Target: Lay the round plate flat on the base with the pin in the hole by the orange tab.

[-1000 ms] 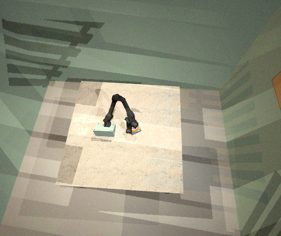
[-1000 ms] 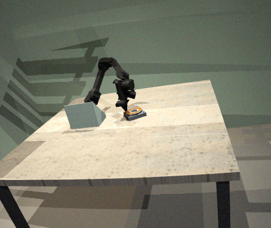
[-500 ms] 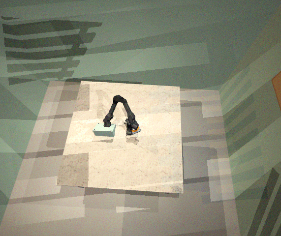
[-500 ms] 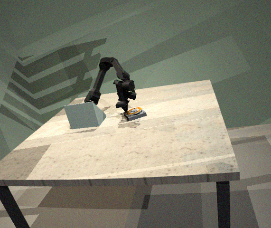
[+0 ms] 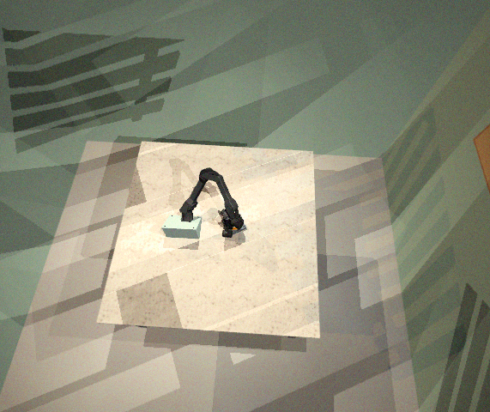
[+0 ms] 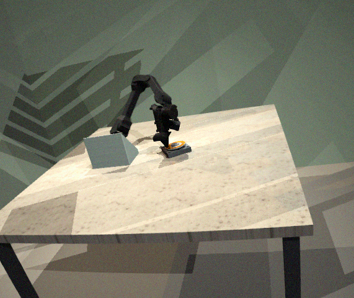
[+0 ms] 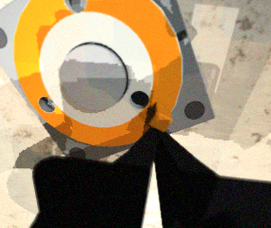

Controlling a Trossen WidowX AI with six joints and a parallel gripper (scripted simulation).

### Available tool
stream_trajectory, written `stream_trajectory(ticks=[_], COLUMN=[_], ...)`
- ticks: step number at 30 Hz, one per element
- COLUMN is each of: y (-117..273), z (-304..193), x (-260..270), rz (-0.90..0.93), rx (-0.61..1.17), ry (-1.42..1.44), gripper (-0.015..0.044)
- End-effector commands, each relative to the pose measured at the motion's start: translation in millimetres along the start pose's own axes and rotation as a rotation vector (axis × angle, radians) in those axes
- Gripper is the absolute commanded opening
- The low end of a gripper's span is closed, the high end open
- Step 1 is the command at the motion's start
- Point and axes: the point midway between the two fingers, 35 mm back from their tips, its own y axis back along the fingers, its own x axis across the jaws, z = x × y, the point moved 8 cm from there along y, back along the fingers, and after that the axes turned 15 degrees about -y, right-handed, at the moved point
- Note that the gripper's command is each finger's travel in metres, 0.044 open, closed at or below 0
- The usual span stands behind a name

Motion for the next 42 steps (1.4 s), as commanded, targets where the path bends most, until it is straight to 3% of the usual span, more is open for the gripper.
stream_trajectory(ticks=[1, 42], y=[1, 5], z=[6, 43], x=[-2, 4], rz=[-0.002, -0.002], rx=[-0.001, -0.002], ry=[0.006, 0.008], gripper=[0.0, 0.0])
